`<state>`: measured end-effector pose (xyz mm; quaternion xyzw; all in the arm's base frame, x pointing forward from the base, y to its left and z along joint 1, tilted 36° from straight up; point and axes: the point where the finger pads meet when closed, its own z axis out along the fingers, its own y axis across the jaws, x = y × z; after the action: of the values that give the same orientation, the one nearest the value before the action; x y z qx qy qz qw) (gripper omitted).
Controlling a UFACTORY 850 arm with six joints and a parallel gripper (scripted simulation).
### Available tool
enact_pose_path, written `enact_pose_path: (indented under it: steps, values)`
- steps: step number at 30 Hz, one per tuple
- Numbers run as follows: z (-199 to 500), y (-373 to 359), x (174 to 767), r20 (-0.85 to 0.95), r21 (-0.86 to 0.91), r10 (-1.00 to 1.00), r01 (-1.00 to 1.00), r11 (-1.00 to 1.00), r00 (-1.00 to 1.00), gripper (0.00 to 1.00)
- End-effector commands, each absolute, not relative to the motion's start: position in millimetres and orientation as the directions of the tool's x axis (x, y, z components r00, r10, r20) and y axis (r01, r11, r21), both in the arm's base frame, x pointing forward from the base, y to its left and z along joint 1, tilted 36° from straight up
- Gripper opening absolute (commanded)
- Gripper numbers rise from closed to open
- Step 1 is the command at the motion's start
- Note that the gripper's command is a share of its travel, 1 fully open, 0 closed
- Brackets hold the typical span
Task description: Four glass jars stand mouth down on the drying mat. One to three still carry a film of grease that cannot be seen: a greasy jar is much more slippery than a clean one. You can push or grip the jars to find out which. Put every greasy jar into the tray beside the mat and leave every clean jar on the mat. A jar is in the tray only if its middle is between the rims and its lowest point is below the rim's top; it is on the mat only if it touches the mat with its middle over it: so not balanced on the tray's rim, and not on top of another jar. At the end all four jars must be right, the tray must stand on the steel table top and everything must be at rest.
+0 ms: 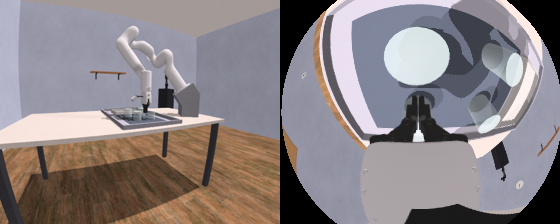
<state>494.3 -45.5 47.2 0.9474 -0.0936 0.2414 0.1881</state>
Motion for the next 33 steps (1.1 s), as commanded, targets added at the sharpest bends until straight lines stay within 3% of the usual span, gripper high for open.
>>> enact_pose_path:
  steps: [1, 33]
  values:
    - [47.3, -45.2, 494.2, 0.493, 0.311, -0.086, -0.268, -0.912, 0.866, 0.0]
    - [45.4, -44.9, 490.9, 0.493, 0.311, -0.086, -0.268, -0.912, 0.866, 0.0]
